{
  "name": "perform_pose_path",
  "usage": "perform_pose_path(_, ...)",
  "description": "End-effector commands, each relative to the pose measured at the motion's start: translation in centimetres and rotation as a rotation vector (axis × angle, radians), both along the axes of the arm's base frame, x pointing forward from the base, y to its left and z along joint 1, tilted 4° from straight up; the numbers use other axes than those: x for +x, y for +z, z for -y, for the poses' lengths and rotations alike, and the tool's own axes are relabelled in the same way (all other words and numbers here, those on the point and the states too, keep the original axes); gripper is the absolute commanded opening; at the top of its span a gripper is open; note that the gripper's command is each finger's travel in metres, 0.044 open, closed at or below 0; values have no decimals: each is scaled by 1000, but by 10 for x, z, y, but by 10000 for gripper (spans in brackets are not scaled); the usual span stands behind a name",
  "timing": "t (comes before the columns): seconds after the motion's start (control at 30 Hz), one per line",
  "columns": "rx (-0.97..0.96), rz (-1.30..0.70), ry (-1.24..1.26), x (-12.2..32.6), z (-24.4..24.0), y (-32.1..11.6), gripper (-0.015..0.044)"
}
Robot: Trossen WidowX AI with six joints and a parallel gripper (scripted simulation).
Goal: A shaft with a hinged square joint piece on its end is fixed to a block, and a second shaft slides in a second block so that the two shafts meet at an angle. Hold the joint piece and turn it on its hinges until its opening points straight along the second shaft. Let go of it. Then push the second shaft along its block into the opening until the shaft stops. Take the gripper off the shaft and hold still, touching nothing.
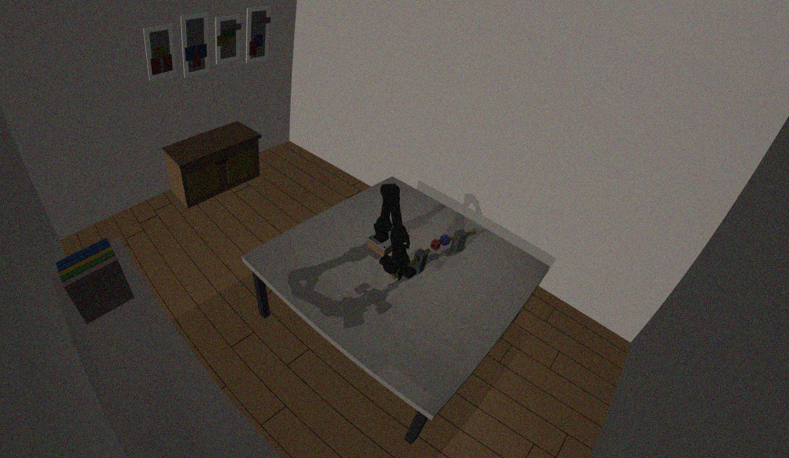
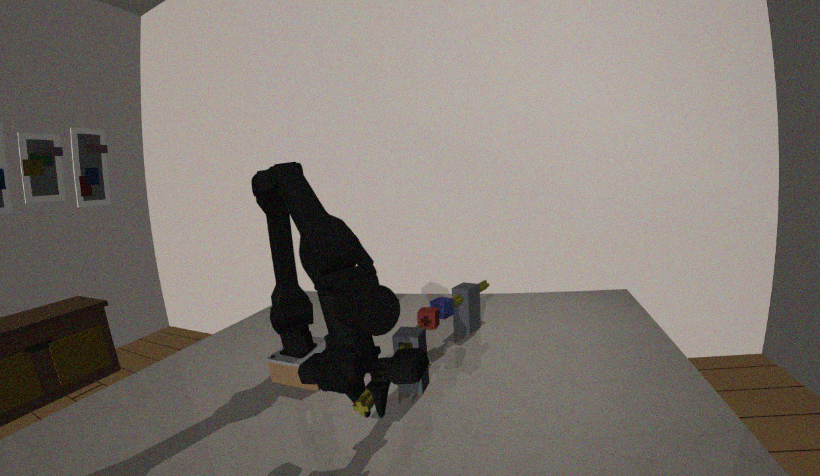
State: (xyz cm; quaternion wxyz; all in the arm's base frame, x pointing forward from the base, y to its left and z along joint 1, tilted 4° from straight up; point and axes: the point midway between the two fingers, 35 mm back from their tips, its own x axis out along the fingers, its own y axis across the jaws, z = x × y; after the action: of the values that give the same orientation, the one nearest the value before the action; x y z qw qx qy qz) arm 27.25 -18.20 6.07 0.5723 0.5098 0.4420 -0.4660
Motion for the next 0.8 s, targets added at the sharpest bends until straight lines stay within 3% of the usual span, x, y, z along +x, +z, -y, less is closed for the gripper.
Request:
perform_pose_path(0.0,0,0,0,0,0,0,67)
perform_pose_path(0.77,-1,-106,-12,0,-1,0,67)
